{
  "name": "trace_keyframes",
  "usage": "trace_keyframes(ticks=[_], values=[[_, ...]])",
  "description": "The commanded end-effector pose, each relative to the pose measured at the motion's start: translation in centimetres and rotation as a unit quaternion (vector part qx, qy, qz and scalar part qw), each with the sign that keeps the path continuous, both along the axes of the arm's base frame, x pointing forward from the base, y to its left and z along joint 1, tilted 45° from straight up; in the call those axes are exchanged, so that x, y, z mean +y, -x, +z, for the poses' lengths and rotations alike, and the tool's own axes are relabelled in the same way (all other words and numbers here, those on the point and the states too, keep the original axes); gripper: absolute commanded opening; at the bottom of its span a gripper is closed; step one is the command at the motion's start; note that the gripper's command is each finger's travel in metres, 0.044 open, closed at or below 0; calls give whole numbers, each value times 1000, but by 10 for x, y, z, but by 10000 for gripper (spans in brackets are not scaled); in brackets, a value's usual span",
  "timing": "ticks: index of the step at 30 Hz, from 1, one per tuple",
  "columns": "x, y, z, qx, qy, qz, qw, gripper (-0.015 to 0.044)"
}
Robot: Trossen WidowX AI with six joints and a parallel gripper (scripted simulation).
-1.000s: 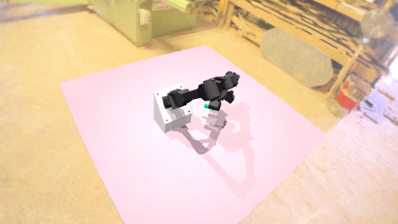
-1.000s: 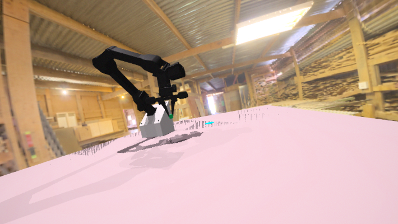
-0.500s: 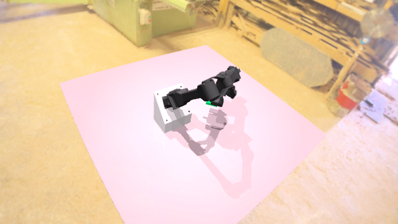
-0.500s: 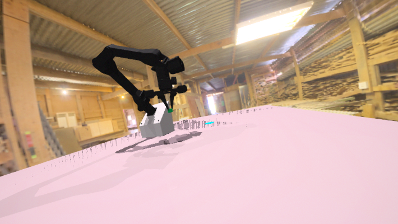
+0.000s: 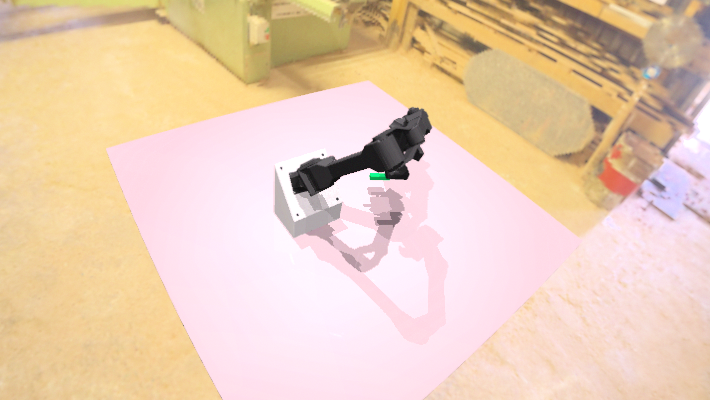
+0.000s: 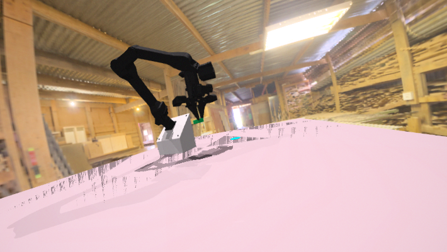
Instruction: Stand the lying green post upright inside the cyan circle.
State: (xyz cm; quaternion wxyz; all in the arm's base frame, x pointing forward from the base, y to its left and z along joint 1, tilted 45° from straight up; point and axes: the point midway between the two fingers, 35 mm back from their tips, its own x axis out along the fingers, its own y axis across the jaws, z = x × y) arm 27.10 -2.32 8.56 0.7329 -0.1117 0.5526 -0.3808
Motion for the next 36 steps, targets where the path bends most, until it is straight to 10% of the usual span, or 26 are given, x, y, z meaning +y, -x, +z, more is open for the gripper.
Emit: trace_keyframes(ticks=[1,36], values=[[9,-6,-8,40,2,34,999,23],[91,-46,-64,297,31,314,901,23]])
